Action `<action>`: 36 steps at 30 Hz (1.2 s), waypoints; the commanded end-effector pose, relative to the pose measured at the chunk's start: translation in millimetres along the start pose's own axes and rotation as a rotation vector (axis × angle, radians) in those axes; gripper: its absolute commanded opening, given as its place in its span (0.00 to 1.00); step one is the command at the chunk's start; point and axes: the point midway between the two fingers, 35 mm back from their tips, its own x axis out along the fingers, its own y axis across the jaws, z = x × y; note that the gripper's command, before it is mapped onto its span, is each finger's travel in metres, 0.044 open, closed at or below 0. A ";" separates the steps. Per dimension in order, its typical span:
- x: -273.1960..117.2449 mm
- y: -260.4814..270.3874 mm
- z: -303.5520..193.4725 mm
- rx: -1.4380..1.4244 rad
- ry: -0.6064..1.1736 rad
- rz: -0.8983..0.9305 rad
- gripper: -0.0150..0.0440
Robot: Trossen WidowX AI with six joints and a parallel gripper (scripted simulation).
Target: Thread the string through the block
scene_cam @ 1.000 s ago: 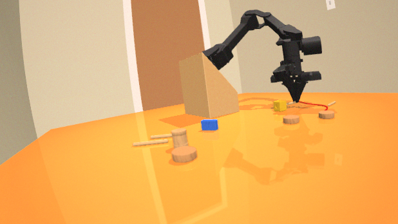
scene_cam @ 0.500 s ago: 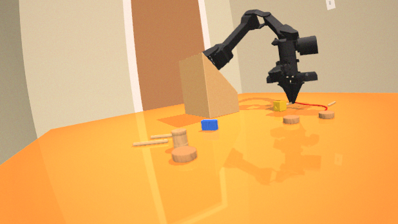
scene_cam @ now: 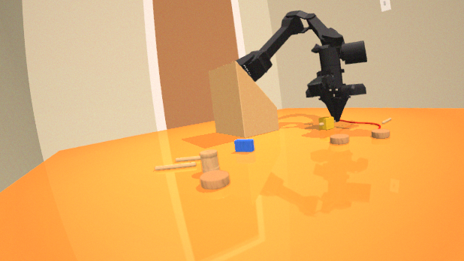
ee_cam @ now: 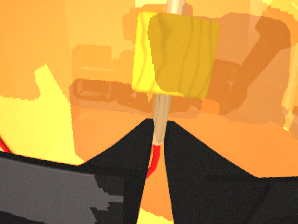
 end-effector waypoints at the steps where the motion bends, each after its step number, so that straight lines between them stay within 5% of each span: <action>1: 1.3 -1.9 7.0 -0.001 0.001 -0.006 0.25; 10: 1.3 -1.9 13.9 -0.001 0.000 -0.006 0.25; 15: 0.3 -0.2 11.7 0.002 -0.002 -0.001 0.46; 19: -9.8 1.5 12.5 0.002 -0.006 -0.001 0.46; 24: -76.6 0.9 12.6 0.003 -0.007 -0.001 0.46; 33: -74.8 2.6 15.0 -0.002 -0.011 0.006 0.46; 36: -74.8 2.9 18.7 -0.214 -0.012 0.004 0.46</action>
